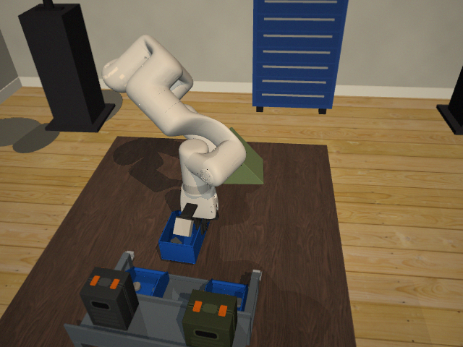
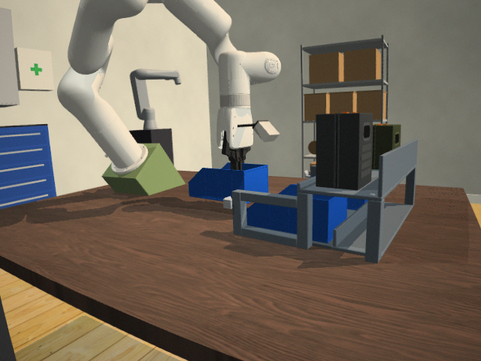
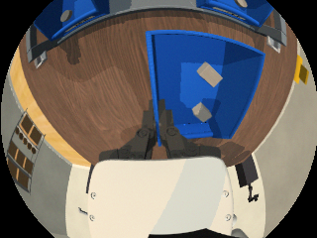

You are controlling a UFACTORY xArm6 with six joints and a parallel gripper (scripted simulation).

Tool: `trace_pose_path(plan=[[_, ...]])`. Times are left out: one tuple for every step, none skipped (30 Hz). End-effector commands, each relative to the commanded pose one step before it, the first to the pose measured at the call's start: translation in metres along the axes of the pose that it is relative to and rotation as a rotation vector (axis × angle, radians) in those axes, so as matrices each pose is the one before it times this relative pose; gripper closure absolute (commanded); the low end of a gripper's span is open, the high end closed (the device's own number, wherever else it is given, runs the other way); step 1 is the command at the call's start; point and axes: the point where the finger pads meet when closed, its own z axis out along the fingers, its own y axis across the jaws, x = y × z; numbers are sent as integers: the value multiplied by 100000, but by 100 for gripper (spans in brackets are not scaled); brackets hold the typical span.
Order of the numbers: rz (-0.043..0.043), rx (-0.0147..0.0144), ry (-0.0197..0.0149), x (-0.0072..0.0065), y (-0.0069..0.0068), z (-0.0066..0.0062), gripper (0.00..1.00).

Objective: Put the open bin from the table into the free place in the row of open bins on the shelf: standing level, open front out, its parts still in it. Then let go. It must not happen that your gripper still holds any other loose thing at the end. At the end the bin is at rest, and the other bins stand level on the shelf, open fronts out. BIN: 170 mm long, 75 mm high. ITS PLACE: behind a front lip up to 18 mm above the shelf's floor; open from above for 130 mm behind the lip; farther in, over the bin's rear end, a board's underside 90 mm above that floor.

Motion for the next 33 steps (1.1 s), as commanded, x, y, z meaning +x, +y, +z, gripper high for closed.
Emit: trace_pose_path(plan=[[142,142,271,99,-55,-129,100],[0,0,0,0,0,0,100],[0,0,0,0,0,0,100],[0,0,0,0,0,0,100],[0,0,0,0,0,0,100],[0,0,0,0,0,0,100],[18,6,3,-81,-276,3,100],[-5,1,-1,-89,-286,6,100],[-5,1,-1,-89,-286,6,100],[-5,1,-1,-89,-286,6,100],[-5,1,-1,-89,-286,6,100],[0,0,0,0,0,0,100],[0,0,0,0,0,0,100],[0,0,0,0,0,0,100],[0,0,0,0,0,0,100],[0,0,0,0,0,0,100],[0,0,0,0,0,0,100],[0,0,0,0,0,0,100],[0,0,0,0,0,0,100],[0,0,0,0,0,0,100],[0,0,0,0,0,0,100],[0,0,0,0,0,0,100],[0,0,0,0,0,0,100],[18,6,3,-82,-276,3,100],[-4,1,-1,-90,-286,6,100],[-4,1,-1,-90,-286,6,100],[-4,1,-1,-90,-286,6,100],[-4,1,-1,-90,-286,6,100],[0,0,0,0,0,0,100],[0,0,0,0,0,0,100],[0,0,0,0,0,0,100],[0,0,0,0,0,0,100],[0,0,0,0,0,0,100]])
